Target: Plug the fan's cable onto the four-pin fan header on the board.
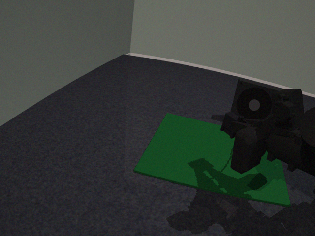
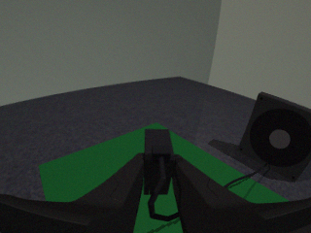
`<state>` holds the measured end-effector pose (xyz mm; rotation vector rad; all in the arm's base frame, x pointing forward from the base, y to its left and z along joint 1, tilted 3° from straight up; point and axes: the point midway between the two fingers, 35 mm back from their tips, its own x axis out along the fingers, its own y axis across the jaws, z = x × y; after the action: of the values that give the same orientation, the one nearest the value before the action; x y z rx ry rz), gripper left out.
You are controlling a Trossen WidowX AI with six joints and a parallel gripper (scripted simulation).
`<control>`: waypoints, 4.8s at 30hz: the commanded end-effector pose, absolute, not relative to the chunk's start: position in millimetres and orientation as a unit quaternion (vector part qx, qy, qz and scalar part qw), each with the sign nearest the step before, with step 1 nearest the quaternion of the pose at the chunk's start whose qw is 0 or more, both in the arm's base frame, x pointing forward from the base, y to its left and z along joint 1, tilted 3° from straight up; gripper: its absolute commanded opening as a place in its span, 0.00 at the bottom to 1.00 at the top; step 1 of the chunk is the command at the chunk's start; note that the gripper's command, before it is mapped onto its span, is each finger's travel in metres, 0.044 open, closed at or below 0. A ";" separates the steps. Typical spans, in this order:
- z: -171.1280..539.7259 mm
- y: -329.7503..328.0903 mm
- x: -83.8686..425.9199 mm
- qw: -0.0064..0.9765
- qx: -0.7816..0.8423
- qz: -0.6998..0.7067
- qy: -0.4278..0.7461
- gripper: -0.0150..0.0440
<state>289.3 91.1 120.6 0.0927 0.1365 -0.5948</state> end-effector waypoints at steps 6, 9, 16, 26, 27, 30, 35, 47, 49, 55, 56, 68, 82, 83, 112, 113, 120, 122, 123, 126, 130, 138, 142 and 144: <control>112.9 91.3 288.7 0.952 0.046 -0.294 0.066 0.25; 110.0 91.4 288.8 0.952 0.046 -0.294 0.066 0.25; 103.7 91.5 289.2 0.952 0.046 -0.294 0.066 0.25; 94.6 91.7 289.7 0.952 0.046 -0.294 0.066 0.25; 93.7 91.7 289.7 0.952 0.046 -0.294 0.066 0.25; 91.0 91.8 289.9 0.952 0.046 -0.294 0.066 0.25; 86.4 91.9 290.1 0.952 0.046 -0.294 0.066 0.25; 75.6 92.1 290.7 0.952 0.046 -0.294 0.066 0.25; 73.8 92.1 290.8 0.952 0.046 -0.294 0.066 0.25; 68.4 92.3 291.1 0.952 0.046 -0.294 0.066 0.25; 67.5 92.3 291.1 0.952 0.046 -0.294 0.066 0.25; 56.9 92.5 291.7 0.952 0.045 -0.294 0.066 0.25; 55.6 93.0 291.9 0.953 0.048 -0.294 0.065 0.25; 55.6 93.0 291.9 0.953 0.048 -0.294 0.065 0.25; 55.6 93.0 291.9 0.953 0.048 -0.294 0.065 0.25; 55.6 93.0 291.9 0.953 0.048 -0.294 0.065 0.25; 55.6 93.0 291.9 0.953 0.048 -0.294 0.065 0.34; 55.6 93.0 291.9 0.953 0.048 -0.294 0.065 0.43; 55.6 93.0 291.9 0.953 0.048 -0.294 0.065 0.48; 55.6 93.0 291.9 0.953 0.048 -0.294 0.065 0.49; 55.6 93.0 291.9 0.953 0.048 -0.294 0.065 0.49; 55.6 93.0 291.9 0.953 0.048 -0.294 0.065 0.49; 55.6 93.0 291.9 0.953 0.048 -0.294 0.065 0.49; 55.6 93.0 291.9 0.953 0.048 -0.294 0.065 0.49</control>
<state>292.0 93.0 55.6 0.0979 0.1319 -0.5964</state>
